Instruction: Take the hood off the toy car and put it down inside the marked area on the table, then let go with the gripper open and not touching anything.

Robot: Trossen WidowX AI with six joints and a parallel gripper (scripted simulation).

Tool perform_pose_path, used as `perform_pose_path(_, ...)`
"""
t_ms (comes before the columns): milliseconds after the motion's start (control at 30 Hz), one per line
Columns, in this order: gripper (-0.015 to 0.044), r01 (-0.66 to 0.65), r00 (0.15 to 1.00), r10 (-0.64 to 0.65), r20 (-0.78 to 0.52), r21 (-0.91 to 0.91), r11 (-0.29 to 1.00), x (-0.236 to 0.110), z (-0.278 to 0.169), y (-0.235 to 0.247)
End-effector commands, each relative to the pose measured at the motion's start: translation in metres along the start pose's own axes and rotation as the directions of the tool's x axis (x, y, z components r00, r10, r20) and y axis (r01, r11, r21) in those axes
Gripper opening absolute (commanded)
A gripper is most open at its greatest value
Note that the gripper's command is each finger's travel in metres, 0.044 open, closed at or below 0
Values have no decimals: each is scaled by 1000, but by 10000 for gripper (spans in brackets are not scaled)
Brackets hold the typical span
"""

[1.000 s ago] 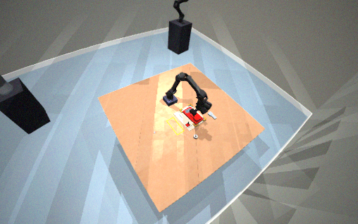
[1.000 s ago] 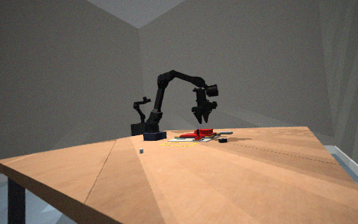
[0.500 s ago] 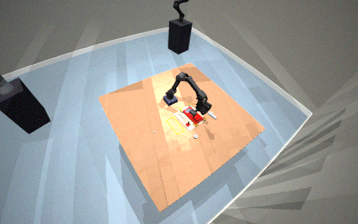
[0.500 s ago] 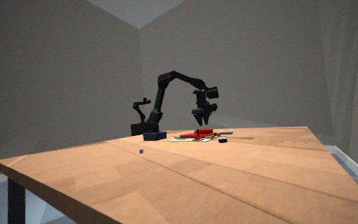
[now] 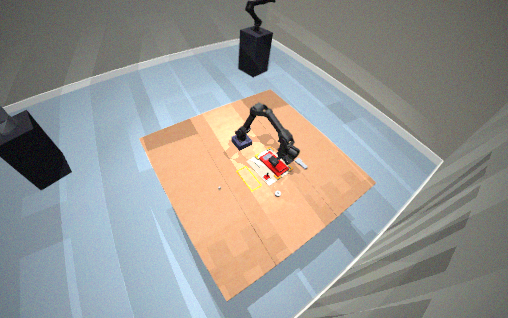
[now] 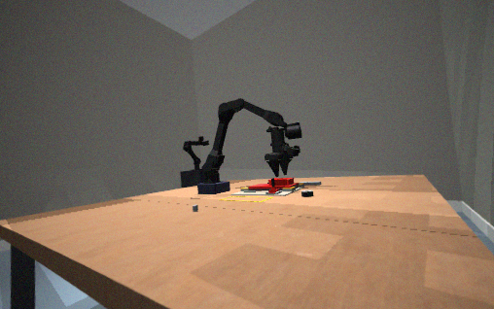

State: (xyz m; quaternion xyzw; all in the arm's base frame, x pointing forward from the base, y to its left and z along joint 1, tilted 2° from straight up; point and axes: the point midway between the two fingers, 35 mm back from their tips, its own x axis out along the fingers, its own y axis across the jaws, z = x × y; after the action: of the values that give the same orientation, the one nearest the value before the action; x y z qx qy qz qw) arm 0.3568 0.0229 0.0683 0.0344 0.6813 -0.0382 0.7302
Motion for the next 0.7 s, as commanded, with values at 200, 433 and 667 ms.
perform_pose_path(200, 440, -3, 1000, 3, -7, 3, 1000, 10, -3, 1)
perform_pose_path(433, 440, -3, 1000, 3, -7, 3, 1000, 12, -3, 1)
perform_pose_path(667, 440, -3, 1000, 3, -7, 3, 1000, 15, -3, 1)
